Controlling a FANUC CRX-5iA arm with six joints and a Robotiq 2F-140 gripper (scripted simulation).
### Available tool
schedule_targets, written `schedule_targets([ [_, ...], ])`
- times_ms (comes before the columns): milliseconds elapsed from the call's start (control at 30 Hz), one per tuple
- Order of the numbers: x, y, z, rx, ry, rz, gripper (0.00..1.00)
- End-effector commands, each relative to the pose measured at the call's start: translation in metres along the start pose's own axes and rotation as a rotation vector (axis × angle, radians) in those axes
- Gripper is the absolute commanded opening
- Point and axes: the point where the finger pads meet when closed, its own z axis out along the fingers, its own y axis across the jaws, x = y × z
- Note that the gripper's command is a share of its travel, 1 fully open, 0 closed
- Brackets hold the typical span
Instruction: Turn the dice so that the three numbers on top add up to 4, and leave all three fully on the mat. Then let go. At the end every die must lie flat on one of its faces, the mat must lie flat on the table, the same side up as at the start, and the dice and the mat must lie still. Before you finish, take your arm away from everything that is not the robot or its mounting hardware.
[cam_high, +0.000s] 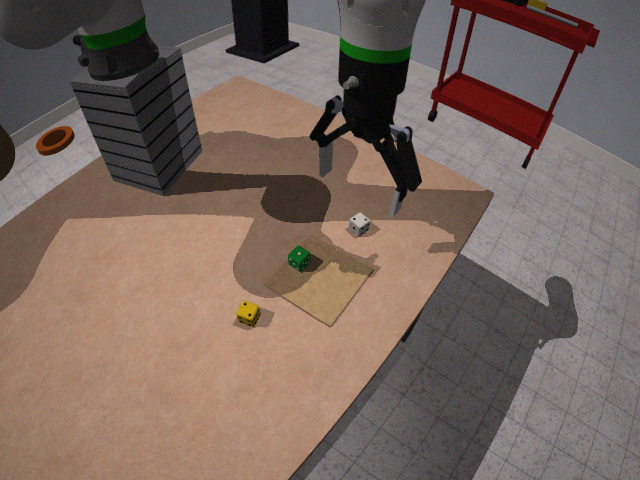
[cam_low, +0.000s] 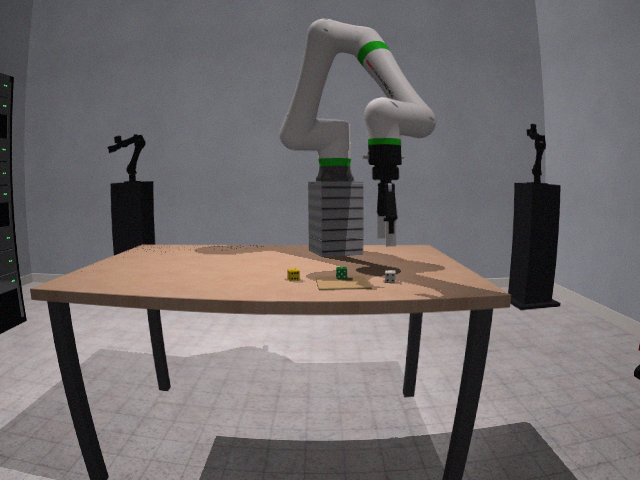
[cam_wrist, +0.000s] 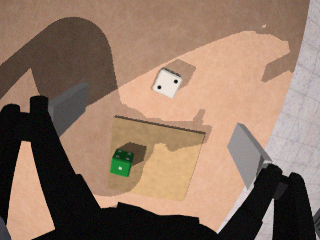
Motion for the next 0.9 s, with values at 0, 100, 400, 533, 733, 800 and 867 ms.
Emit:
schedule_targets([
  [0,0.0083,0.0016,0.0005,-0.008,-0.022,0.114,1.0],
  [100,0.0127,0.0021,0.0008,-0.009,-0.022,0.167,1.0],
  [400,0.0134,0.0022,0.0009,-0.009,-0.022,0.176,0.28],
  [533,0.0134,0.0022,0.0009,-0.009,-0.022,0.176,0.28],
  [733,0.0134,0.0022,0.0009,-0.009,-0.022,0.176,0.28],
  [800,0.0134,0.0022,0.0009,-0.009,-0.022,0.176,0.28],
  [867,0.0134,0.0022,0.0009,-0.009,-0.022,0.176,0.28],
])
